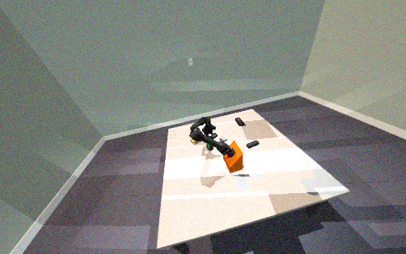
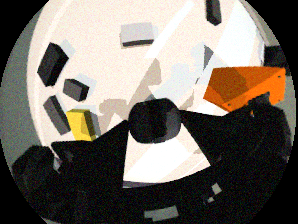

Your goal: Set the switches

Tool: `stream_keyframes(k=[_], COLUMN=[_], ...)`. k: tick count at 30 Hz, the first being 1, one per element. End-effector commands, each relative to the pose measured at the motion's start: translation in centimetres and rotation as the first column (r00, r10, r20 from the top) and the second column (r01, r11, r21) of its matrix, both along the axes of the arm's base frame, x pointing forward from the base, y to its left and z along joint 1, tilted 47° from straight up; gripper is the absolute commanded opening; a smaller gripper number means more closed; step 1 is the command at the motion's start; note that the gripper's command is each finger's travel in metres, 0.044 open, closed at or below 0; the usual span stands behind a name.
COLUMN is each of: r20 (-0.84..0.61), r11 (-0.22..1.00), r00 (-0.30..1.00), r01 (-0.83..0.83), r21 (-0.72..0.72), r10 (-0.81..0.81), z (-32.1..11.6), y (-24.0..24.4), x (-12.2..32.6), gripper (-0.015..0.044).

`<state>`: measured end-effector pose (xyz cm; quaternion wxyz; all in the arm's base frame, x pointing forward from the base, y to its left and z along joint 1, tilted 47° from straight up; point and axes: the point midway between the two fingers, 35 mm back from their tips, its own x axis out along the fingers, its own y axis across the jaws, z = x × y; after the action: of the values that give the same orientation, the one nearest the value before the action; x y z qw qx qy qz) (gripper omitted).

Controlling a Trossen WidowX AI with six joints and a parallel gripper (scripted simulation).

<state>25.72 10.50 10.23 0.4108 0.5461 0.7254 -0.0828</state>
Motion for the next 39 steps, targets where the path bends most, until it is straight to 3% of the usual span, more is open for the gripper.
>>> stream_keyframes(k=[1,39], r20=[-0.004,-0.003], r11=[1.000,1.000], r00=[1.000,1.000], r01=[-0.017,-0.017], r21=[-0.001,-0.001], r10=[0.017,0.017], z=[-0.5,-3.0], y=[0.2,-0.7], x=[0.0,1.4], gripper=[0.0338,0.0338])
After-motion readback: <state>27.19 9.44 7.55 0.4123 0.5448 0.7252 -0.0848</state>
